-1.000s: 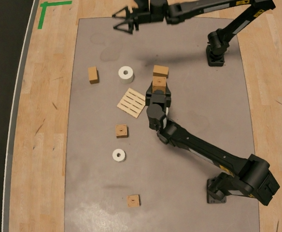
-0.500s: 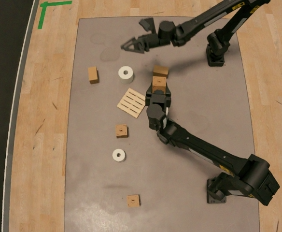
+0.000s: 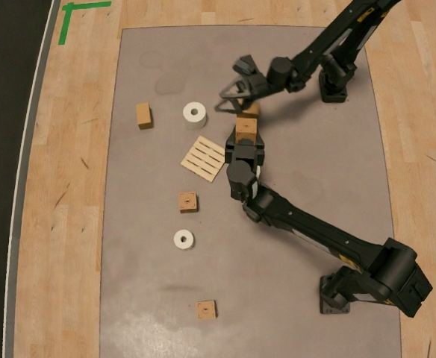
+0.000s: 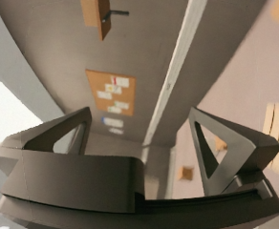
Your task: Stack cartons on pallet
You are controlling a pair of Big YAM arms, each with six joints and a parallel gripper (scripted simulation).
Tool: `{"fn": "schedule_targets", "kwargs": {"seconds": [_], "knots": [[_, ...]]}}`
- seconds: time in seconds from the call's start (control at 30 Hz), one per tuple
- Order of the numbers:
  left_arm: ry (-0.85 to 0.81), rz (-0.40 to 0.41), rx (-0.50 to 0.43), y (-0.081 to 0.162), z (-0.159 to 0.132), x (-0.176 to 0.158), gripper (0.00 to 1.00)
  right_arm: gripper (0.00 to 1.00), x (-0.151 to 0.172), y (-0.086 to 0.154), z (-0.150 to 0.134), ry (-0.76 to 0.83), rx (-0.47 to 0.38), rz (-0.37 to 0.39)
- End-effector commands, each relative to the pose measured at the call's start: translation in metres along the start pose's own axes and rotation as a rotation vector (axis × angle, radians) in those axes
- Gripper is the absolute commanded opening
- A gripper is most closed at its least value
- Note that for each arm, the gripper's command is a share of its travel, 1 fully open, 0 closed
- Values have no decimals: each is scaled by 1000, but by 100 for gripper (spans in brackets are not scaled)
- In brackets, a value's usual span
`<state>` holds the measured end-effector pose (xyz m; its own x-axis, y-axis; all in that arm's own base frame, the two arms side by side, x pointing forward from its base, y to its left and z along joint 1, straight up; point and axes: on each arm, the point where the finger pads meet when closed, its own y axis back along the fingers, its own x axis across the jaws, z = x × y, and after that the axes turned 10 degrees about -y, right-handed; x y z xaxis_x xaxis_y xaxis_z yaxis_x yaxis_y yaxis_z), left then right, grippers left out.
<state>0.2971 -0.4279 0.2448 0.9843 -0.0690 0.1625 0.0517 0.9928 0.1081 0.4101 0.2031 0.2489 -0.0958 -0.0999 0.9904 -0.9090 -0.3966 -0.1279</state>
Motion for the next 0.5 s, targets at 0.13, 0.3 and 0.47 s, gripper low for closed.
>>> {"fn": "schedule_targets", "kwargs": {"seconds": [0.13, 0.3, 0.47], "knots": [[-16, 8, -21, -1, 15, 9, 50, 100, -22, 43, -41, -365, 94, 41], [-16, 8, -21, -1, 15, 9, 50, 100, -15, 52, -61, -441, 138, 66], [-16, 8, -21, -1, 15, 9, 50, 100, -18, 64, -70, -444, 156, 63]]}}
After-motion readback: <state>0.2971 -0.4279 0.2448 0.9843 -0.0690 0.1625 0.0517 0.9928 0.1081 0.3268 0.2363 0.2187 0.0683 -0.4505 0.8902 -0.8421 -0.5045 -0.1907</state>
